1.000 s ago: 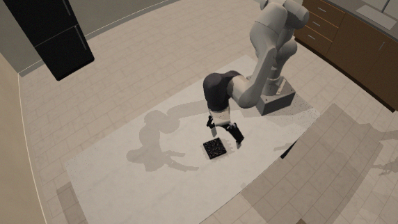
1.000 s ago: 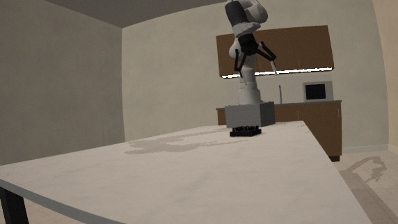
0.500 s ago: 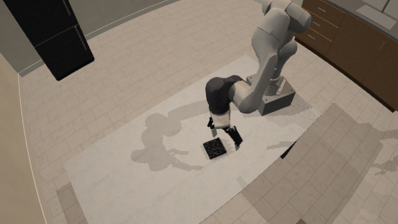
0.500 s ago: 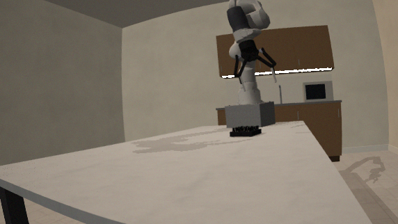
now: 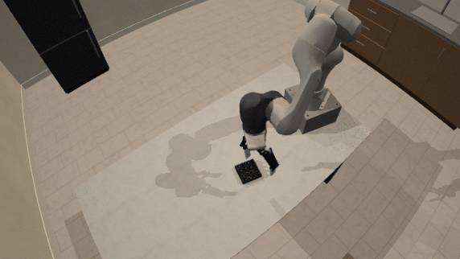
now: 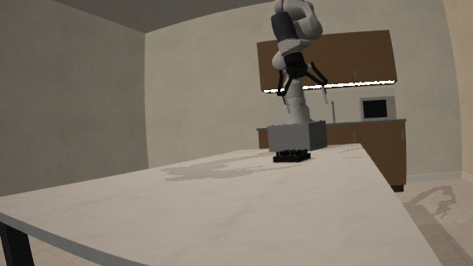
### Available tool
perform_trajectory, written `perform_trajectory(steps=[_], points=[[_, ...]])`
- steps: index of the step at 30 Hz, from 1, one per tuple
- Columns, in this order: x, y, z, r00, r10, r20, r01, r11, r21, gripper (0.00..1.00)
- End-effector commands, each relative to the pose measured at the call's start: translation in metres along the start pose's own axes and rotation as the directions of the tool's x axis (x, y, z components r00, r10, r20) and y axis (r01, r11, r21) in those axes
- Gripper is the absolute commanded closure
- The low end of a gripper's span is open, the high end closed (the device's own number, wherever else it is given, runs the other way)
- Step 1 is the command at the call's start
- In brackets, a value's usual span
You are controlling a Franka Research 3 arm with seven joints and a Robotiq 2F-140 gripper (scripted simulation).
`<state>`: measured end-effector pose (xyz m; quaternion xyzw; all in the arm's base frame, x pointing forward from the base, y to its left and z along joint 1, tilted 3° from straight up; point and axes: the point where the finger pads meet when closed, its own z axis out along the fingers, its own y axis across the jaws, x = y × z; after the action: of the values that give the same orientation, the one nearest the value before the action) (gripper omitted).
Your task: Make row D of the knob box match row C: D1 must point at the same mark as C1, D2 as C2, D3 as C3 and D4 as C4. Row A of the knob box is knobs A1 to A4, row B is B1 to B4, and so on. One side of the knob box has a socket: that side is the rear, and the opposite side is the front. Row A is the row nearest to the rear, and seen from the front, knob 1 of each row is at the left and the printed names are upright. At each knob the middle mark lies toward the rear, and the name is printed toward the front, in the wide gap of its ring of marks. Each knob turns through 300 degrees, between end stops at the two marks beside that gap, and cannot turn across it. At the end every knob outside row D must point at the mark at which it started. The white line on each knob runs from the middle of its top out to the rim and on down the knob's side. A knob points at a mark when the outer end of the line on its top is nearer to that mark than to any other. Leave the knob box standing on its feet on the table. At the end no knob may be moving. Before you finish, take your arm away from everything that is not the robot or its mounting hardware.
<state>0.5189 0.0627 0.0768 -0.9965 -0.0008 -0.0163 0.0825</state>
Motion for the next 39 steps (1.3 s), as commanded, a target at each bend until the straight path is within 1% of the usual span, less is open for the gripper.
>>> perform_trajectory(steps=[1, 14, 15, 16, 31, 32, 33, 39], points=[[0.001, 0.006, 0.012, 0.999, 0.041, -0.016, -0.041, 0.999, -0.017, 0.0], [0.001, 0.006, 0.012, 0.999, 0.041, -0.016, -0.041, 0.999, -0.017, 0.0], [-0.007, 0.018, 0.03, 0.996, 0.084, -0.021, -0.084, 0.995, -0.048, 0.0], [-0.009, 0.021, 0.034, 0.995, 0.093, -0.022, -0.095, 0.994, -0.055, 0.0], [-0.009, 0.021, 0.034, 0.995, 0.093, -0.022, -0.095, 0.994, -0.055, 0.0], [-0.016, 0.033, 0.048, 0.991, 0.129, -0.028, -0.131, 0.988, -0.082, 0.0], [-0.017, 0.036, 0.051, 0.99, 0.137, -0.03, -0.139, 0.986, -0.089, 0.0], [-0.017, 0.036, 0.051, 0.99, 0.137, -0.03, -0.139, 0.986, -0.089, 0.0]])
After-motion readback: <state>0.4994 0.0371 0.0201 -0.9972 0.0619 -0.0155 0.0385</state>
